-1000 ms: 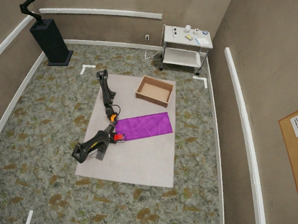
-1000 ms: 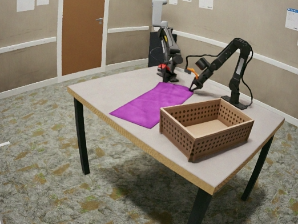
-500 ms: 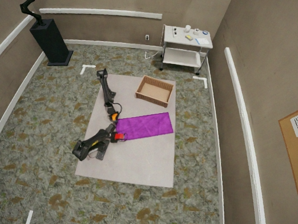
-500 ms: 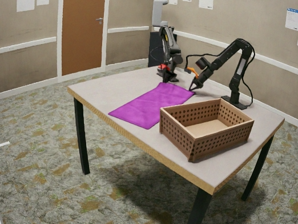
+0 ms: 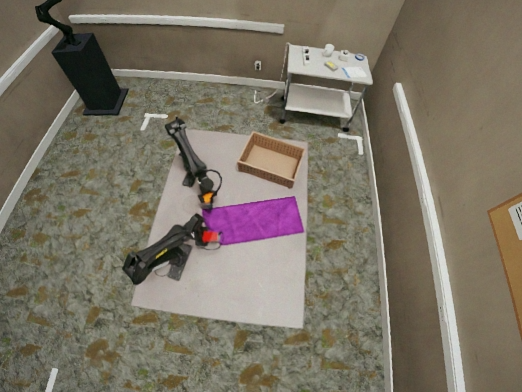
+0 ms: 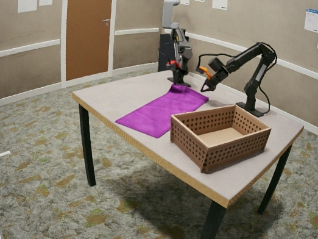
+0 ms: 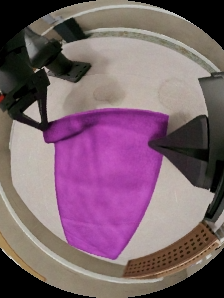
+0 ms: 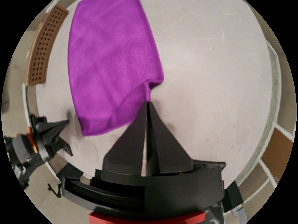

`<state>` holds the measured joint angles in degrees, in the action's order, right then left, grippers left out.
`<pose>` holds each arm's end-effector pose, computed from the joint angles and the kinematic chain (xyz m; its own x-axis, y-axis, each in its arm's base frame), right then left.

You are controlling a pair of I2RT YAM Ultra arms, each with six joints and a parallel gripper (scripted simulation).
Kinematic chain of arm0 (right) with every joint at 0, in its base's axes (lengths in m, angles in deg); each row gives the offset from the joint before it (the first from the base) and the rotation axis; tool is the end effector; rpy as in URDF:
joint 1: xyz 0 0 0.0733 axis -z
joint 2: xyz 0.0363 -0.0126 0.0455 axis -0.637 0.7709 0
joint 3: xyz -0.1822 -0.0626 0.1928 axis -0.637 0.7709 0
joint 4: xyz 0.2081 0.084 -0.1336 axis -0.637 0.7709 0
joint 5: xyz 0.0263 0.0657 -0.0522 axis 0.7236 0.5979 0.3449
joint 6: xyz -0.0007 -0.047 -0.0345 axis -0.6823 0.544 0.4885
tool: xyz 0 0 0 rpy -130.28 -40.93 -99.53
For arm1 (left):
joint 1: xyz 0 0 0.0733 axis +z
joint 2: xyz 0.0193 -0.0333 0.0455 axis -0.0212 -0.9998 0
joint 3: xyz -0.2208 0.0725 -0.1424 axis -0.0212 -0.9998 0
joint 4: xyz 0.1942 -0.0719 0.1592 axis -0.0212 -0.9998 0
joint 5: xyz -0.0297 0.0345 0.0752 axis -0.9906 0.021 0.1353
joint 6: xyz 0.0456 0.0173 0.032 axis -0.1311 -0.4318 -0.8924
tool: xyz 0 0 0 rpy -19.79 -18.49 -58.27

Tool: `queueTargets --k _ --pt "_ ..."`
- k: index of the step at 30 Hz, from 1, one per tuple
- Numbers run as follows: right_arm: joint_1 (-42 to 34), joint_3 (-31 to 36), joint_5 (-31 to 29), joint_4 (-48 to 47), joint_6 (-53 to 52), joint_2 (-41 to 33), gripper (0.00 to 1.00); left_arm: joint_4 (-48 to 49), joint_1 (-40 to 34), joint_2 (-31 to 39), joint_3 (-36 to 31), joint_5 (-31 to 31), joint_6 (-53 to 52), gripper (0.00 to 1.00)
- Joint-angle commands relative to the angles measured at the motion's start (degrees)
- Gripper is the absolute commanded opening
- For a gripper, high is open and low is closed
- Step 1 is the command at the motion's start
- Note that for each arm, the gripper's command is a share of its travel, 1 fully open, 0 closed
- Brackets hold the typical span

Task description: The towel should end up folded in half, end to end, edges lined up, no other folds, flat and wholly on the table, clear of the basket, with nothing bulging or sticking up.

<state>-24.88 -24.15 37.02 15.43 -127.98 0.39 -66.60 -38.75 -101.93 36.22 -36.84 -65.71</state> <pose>0.0745 0.1225 0.1805 -0.8445 0.0213 -0.5351 -0.1117 0.9702 0.2150 0.1669 -0.1491 0.1671 -0.5409 0.5342 -0.6497 0.7606 0.6404 -0.1067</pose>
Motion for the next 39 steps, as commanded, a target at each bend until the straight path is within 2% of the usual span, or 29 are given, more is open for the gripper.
queueTargets --k 1,2,3,4,9,10,24,33,39 --pt "-0.7 0.0 -1.0 2.2 -0.9 -0.3 0.00 -2.1 0.6 -0.9 1.8 -5.5 -3.3 0.00" --pt "0.1 -5.8 -2.2 5.8 -2.3 -3.7 0.00 -6.2 4.5 2.9 4.3 -10.9 -7.9 0.00" --pt "-1.4 -3.9 -4.0 4.6 -6.0 -6.4 0.00 -6.3 7.4 0.5 4.3 -15.9 -11.2 0.00" --pt "-1.8 -4.2 -4.3 5.2 -6.3 -6.6 0.00 -7.0 8.9 -0.5 4.9 -18.5 -13.3 0.00" --pt "-3.4 -5.0 -5.8 6.7 -7.5 -5.1 0.00 -10.0 10.5 -3.2 7.1 -21.8 -16.3 0.00" --pt "-0.2 -7.0 -2.2 8.4 -2.9 -2.6 0.60 -9.4 5.3 1.2 6.3 -13.3 -9.7 0.60" --pt "-0.1 -7.2 -2.6 8.5 -2.8 -4.4 0.60 -8.5 5.7 1.3 5.9 -13.2 -9.6 0.60" --pt "0.1 -17.4 -2.8 17.3 -2.7 -1.3 0.60 -20.8 5.4 4.7 14.6 -13.3 -9.5 0.60" --pt "0.0 -19.0 -2.8 18.8 -2.9 -1.8 0.60 -22.7 5.6 4.8 16.2 -13.3 -9.7 0.60"
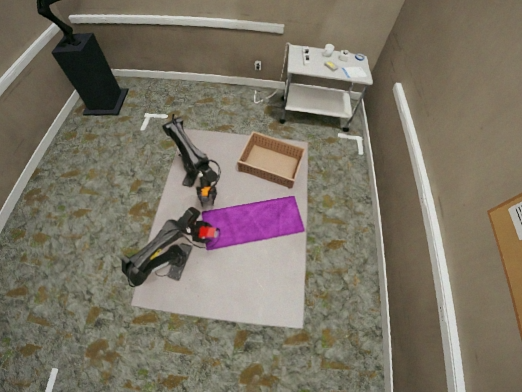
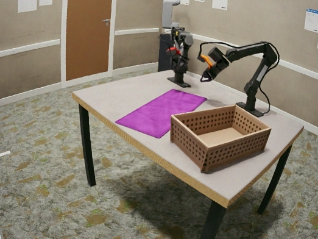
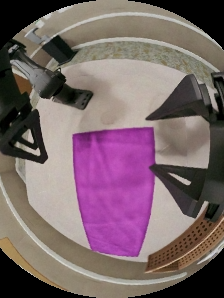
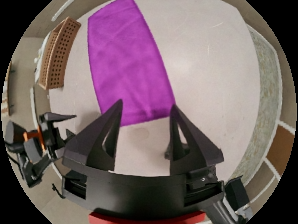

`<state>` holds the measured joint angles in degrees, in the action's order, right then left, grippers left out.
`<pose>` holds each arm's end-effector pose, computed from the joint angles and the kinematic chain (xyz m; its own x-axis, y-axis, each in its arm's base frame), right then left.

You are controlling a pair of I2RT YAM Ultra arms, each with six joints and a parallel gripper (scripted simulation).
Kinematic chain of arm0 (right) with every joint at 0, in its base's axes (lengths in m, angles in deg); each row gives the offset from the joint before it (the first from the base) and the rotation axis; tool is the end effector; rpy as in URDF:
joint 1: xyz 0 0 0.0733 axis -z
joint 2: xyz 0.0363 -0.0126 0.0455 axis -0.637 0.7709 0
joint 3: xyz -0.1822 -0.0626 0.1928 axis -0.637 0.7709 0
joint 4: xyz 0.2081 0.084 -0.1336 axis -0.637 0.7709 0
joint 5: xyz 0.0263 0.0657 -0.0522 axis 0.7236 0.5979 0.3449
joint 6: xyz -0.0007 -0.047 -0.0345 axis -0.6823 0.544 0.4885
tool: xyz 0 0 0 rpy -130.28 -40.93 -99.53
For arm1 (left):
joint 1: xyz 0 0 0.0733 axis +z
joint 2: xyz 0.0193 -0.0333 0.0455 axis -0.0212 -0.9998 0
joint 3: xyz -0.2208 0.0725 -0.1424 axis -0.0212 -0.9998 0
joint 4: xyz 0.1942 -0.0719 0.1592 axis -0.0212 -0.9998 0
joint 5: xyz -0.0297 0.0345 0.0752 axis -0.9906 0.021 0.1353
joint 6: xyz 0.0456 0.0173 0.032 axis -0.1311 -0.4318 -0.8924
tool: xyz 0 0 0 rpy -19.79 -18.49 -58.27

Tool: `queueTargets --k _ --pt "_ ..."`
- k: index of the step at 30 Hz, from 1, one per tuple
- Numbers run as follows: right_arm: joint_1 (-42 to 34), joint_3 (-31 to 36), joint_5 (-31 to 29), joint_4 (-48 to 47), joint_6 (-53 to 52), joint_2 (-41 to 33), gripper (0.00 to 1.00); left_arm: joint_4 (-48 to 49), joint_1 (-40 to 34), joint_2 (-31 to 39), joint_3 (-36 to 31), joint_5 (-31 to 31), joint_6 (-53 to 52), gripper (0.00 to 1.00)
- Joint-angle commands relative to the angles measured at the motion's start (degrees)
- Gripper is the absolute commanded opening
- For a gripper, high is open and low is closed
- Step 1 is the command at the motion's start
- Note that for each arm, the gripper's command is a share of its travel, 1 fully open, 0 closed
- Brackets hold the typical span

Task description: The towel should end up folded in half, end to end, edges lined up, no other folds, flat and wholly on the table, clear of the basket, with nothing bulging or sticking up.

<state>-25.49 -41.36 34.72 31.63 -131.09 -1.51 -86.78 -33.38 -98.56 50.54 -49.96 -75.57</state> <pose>0.0730 0.1192 0.2615 -0.8196 0.0987 -0.5643 -0.0703 0.9603 0.2701 0.1780 -0.1425 0.2344 -0.4672 0.5805 -0.6669 0.8555 0.4874 -0.1750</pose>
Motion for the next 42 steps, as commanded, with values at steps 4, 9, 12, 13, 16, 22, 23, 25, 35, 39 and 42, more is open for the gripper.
queueTargets --k 4,9,12,13,16,22,23,25,35,39,42 --pt "0.5 -1.8 -0.6 2.6 0.1 0.1 0.60 -2.7 0.2 1.4 2.0 -0.3 0.1 0.60" --pt "0.1 -0.6 -0.2 2.0 0.0 0.0 0.60 -1.8 0.2 1.5 2.0 -0.3 0.1 0.60" --pt "0.1 -0.6 -0.2 2.0 0.0 0.0 0.60 -1.8 0.2 1.5 2.0 -0.3 0.1 0.60" --pt "0.1 -0.6 -0.2 2.0 0.0 0.0 0.60 -1.8 0.2 1.5 2.0 -0.3 0.1 0.60" --pt "0.1 -0.6 -0.2 2.0 0.0 0.0 0.60 -1.8 0.2 1.5 2.0 -0.3 0.1 0.60" --pt "0.1 -0.6 -0.2 2.0 0.0 0.0 0.60 -1.8 0.2 1.5 2.0 -0.3 0.1 0.60" --pt "0.1 -0.6 -0.2 2.0 0.0 0.0 0.60 -1.8 0.2 1.5 2.0 -0.3 0.1 0.60" --pt "0.1 -0.6 -0.2 2.0 0.0 0.0 0.60 -1.8 0.2 1.5 2.0 -0.3 0.1 0.60" --pt "1.5 4.0 1.5 4.8 2.2 4.2 0.34 7.0 -11.1 -0.3 -7.1 14.1 10.9 0.34" --pt "1.6 10.1 0.8 0.4 2.7 2.9 0.34 12.9 -20.0 -3.7 -10.7 24.7 19.7 0.34" --pt "1.5 15.9 0.8 -3.0 2.5 0.7 0.34 14.7 -25.6 -6.7 -8.6 31.9 26.2 0.34"
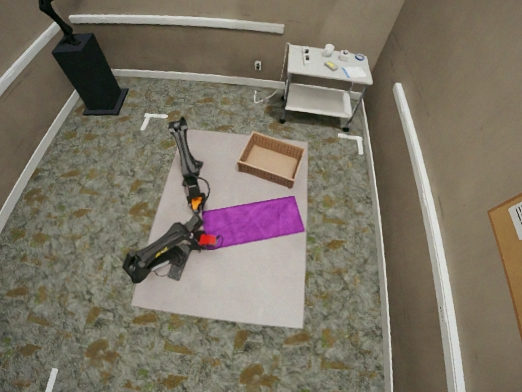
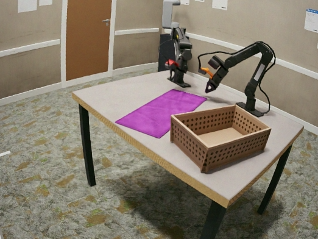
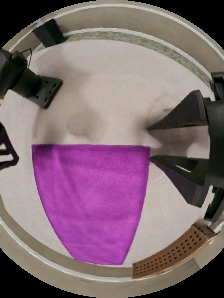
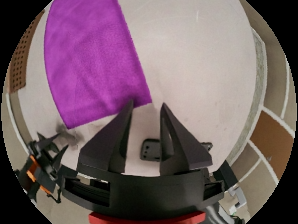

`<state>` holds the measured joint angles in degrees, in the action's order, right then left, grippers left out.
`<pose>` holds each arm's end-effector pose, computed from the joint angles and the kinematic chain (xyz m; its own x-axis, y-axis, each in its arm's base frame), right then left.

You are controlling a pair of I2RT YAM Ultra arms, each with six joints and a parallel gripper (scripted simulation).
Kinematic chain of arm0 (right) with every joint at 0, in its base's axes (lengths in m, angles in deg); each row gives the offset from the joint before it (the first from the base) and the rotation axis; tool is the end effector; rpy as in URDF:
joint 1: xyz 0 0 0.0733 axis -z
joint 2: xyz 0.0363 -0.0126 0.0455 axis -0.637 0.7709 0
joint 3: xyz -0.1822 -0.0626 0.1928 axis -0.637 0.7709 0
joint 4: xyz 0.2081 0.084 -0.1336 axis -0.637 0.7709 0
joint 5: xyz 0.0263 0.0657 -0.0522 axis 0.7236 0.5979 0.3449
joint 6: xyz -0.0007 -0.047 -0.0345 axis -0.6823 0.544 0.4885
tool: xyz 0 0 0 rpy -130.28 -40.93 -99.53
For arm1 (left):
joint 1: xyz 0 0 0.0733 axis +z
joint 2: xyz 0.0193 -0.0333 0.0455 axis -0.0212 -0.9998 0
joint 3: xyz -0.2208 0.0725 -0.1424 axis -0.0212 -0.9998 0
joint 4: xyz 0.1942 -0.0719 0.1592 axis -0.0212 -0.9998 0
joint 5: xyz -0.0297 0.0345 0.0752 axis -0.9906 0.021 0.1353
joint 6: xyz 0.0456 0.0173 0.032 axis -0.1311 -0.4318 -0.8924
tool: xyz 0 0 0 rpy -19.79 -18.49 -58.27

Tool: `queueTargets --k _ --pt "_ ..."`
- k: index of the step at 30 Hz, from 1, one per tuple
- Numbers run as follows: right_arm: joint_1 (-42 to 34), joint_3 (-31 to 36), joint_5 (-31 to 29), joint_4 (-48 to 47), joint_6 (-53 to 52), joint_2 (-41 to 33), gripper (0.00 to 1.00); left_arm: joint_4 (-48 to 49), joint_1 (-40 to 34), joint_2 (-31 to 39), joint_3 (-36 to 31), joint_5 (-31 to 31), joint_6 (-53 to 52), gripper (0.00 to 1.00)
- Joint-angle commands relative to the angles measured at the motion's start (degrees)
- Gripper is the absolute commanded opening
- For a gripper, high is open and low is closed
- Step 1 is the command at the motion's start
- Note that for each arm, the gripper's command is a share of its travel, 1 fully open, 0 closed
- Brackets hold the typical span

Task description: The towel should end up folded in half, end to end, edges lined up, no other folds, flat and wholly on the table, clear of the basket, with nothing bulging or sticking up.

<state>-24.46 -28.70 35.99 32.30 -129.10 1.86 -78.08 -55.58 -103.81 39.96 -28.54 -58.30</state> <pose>0.0681 0.1055 0.1891 -0.8908 -0.0580 -0.4507 -0.0708 0.9974 0.0114 0.1199 -0.1850 0.1661 -0.5279 0.6861 -0.5006 0.8161 0.5730 -0.0753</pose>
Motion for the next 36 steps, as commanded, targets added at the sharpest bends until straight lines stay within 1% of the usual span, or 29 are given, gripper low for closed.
queueTargets --k 1,3,5,6,7,9,12,14,36 --pt "0.5 5.2 -0.5 -4.7 0.5 -3.4 0.34 6.0 -4.4 -1.9 2.1 12.5 10.3 0.34" --pt "0.7 5.5 -0.5 -5.1 0.9 -3.7 0.34 6.2 -5.5 -2.9 2.3 14.7 11.3 0.34" --pt "0.7 5.5 -0.5 -5.1 0.9 -3.7 0.34 6.2 -5.5 -2.9 2.3 14.7 11.3 0.34" --pt "0.6 3.1 -0.7 -4.4 0.8 -4.6 0.34 6.4 -6.2 -3.9 2.6 16.2 11.9 0.34" --pt "0.6 3.1 -0.7 -4.5 0.9 -4.5 0.34 6.4 -6.2 -4.2 2.7 16.5 11.9 0.34" --pt "0.7 3.2 -0.6 -5.0 1.0 -2.3 0.34 6.6 -6.3 -4.6 2.9 16.8 12.0 0.34" --pt "1.0 4.4 -0.5 -5.5 1.2 -1.9 0.34 6.7 -6.0 -5.0 3.0 17.0 12.0 0.34" --pt "1.0 4.4 -0.5 -5.5 1.2 -1.9 0.34 6.8 -6.0 -4.1 3.0 17.1 12.0 0.34" --pt "0.5 4.5 -0.1 -4.9 0.9 -2.7 0.34 6.8 -6.0 -4.2 3.0 17.2 11.9 0.34"
